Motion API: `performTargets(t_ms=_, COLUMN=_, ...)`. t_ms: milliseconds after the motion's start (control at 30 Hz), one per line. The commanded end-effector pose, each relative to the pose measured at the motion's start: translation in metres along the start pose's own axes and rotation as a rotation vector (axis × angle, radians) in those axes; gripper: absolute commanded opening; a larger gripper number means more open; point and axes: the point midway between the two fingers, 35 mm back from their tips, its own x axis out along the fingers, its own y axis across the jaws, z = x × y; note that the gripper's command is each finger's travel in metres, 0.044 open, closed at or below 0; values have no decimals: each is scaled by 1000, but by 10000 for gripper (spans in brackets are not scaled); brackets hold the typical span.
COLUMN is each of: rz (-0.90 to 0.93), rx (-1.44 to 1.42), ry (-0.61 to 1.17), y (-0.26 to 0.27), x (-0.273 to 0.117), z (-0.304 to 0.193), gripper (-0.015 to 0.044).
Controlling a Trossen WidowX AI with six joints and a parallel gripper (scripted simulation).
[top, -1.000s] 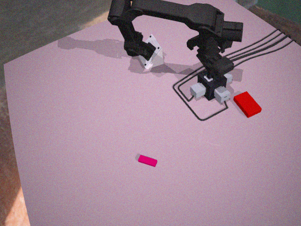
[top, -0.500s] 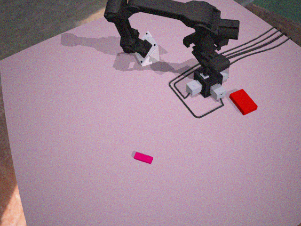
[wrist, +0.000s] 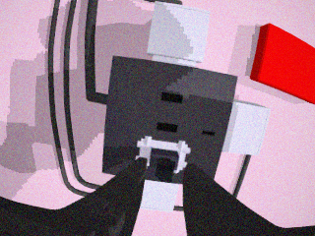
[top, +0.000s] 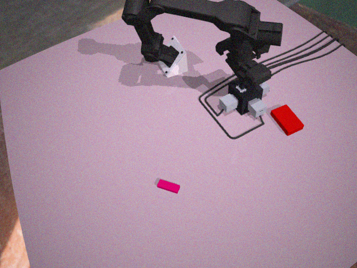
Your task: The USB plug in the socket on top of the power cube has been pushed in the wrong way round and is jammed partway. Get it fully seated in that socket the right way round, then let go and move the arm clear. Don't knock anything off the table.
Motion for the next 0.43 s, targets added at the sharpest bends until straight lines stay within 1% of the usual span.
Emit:
performTargets(t_ms=0, rz=1, rx=0, ry=0, y=0, x=0, z=0, gripper=95)
performTargets(t_ms=400, rz=0, rx=0, ry=0, y=0, x=-11, z=1, gripper=95)
